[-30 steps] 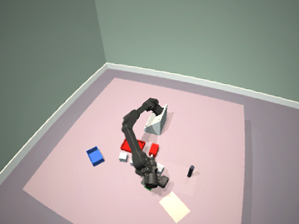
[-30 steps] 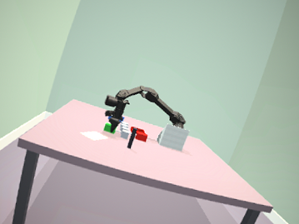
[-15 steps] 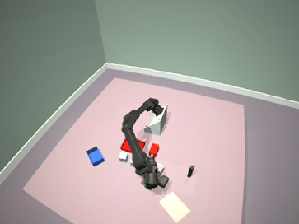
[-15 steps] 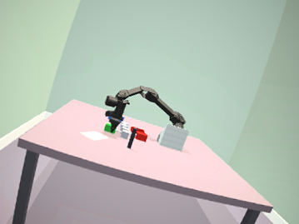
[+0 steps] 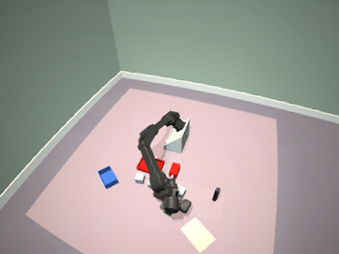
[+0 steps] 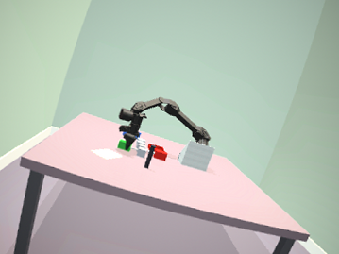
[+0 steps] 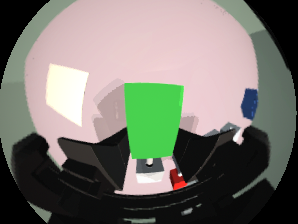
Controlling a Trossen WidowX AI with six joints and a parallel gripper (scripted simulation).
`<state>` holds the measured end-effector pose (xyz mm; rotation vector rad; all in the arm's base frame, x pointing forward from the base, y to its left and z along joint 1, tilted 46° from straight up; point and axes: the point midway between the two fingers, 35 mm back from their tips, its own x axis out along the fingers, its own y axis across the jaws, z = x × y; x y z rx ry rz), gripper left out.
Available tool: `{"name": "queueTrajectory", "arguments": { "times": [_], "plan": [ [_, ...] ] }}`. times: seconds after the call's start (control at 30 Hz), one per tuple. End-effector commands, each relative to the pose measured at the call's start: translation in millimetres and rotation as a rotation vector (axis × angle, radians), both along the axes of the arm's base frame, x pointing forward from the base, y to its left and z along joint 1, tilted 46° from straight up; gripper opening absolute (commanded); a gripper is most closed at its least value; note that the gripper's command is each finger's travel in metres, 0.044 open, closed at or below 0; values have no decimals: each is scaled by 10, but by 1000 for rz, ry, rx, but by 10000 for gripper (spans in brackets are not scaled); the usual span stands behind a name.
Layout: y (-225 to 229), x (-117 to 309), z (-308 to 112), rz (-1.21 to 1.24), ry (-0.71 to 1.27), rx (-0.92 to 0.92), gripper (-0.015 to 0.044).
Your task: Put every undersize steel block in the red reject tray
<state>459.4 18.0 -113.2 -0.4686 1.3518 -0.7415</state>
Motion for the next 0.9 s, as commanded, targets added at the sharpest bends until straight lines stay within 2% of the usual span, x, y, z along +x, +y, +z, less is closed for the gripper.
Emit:
{"name": "queueTrajectory", "arguments": {
  "times": [0.0,0.87],
  "plan": [
    [15,-8,-5,7,0,-3,0],
    [19,5,7,7,0,-3,0]
  ]
}}
